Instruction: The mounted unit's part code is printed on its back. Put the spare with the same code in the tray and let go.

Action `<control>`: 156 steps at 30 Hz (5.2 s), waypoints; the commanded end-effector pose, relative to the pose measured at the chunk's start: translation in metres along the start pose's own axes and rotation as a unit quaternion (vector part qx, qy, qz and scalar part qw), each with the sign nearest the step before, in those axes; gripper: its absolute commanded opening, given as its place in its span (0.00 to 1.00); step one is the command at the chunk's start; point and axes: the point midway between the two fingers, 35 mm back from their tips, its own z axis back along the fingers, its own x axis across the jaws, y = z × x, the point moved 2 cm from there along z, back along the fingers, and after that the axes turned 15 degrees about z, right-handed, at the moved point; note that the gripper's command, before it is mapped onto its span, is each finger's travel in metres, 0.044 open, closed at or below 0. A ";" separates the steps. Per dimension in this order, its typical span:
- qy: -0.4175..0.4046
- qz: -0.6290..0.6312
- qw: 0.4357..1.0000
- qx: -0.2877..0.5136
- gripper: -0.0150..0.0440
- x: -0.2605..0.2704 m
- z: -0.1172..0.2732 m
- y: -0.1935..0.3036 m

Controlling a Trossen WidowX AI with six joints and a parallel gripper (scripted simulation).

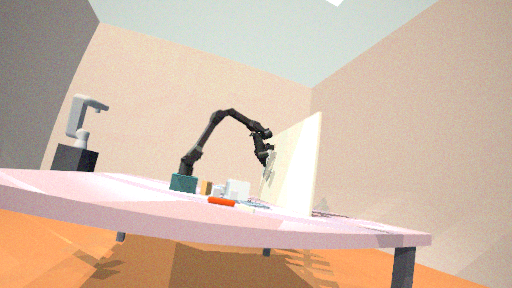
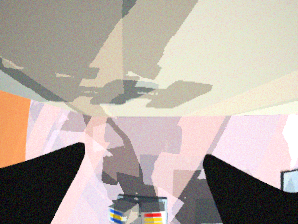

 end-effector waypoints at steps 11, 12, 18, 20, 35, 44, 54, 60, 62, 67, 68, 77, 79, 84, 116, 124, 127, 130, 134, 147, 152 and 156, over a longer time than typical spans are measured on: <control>0.077 0.067 0.963 0.249 1.00 -0.117 0.041 0.076; 0.077 0.067 0.963 0.249 1.00 -0.117 0.041 0.076; 0.077 0.067 0.963 0.249 1.00 -0.117 0.041 0.076; 0.077 0.067 0.963 0.249 1.00 -0.117 0.041 0.076; 0.136 -0.165 0.951 0.225 1.00 -0.194 0.073 0.132; 0.208 -0.485 0.834 0.160 1.00 -0.252 0.108 0.244; 0.235 -0.602 0.751 0.133 0.96 -0.259 0.118 0.299; 0.236 -0.602 0.751 0.133 0.76 -0.271 0.087 0.318; 0.236 -0.602 0.751 0.133 0.76 -0.271 0.087 0.318; 0.236 -0.602 0.751 0.133 0.76 -0.272 0.087 0.318; 0.236 -0.602 0.751 0.133 0.76 -0.272 0.086 0.319; 0.236 -0.602 0.751 0.133 0.76 -0.276 0.074 0.324; 0.236 -0.602 0.751 0.133 0.76 -0.277 0.071 0.325; 0.236 -0.602 0.751 0.133 0.76 -0.280 0.064 0.329; 0.236 -0.602 0.751 0.133 0.76 -0.289 0.020 0.357; 0.236 -0.602 0.751 0.133 0.76 -0.289 0.019 0.357; 0.238 -0.604 0.749 0.131 0.67 -0.289 0.020 0.357; 0.238 -0.604 0.749 0.131 0.54 -0.289 0.020 0.357; 0.238 -0.604 0.749 0.131 0.50 -0.289 0.020 0.357; 0.238 -0.604 0.749 0.131 0.25 -0.289 0.020 0.357; 0.237 -0.604 0.750 0.131 0.25 -0.288 0.033 0.348; 0.237 -0.603 0.750 0.132 0.25 -0.284 0.055 0.334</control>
